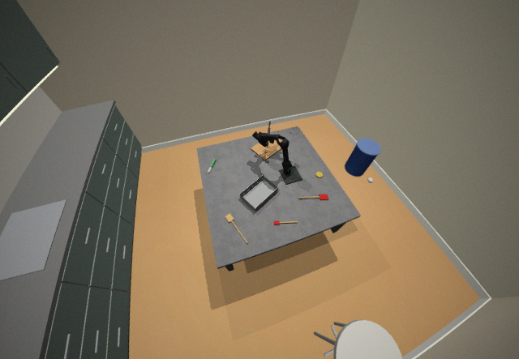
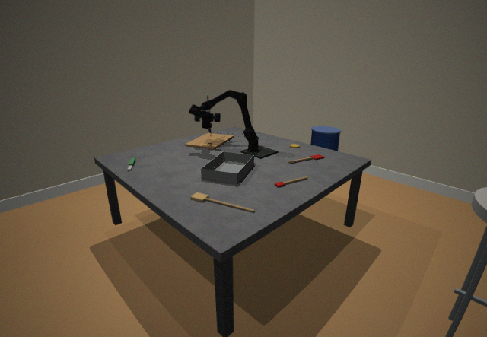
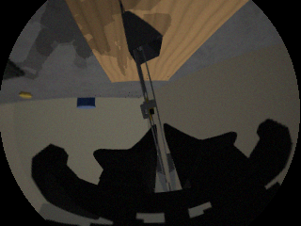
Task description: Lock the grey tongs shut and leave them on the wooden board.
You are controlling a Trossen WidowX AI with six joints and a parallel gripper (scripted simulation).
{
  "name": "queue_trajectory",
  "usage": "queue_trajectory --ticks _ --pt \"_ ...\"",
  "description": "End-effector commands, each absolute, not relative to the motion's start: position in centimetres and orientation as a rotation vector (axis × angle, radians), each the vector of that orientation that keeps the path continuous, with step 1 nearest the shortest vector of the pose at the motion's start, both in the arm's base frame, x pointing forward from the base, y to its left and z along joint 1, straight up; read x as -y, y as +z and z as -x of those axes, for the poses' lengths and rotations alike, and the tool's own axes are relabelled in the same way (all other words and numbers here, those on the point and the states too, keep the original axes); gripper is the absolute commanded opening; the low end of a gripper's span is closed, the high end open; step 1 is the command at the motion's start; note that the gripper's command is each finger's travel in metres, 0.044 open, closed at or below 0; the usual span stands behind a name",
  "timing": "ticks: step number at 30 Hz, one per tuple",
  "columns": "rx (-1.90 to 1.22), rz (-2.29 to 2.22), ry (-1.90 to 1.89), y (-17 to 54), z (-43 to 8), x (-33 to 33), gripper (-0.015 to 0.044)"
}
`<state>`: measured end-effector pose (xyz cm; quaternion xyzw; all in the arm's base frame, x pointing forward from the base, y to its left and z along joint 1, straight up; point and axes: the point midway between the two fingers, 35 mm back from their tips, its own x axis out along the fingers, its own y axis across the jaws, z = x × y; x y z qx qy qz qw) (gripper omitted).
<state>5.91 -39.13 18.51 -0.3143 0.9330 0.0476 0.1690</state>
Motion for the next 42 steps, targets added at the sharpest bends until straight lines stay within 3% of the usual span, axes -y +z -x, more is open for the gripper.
queue_trajectory --ticks 1,10,42 --pt "-2.66 0.89 0.121 18.6 -5.8 39.1 -0.015" --pt "-2.595 0.868 0.178 18.4 -5.6 39.8 -0.015" --pt "-1.91 0.634 0.438 17.8 -3.5 41.8 -0.015"
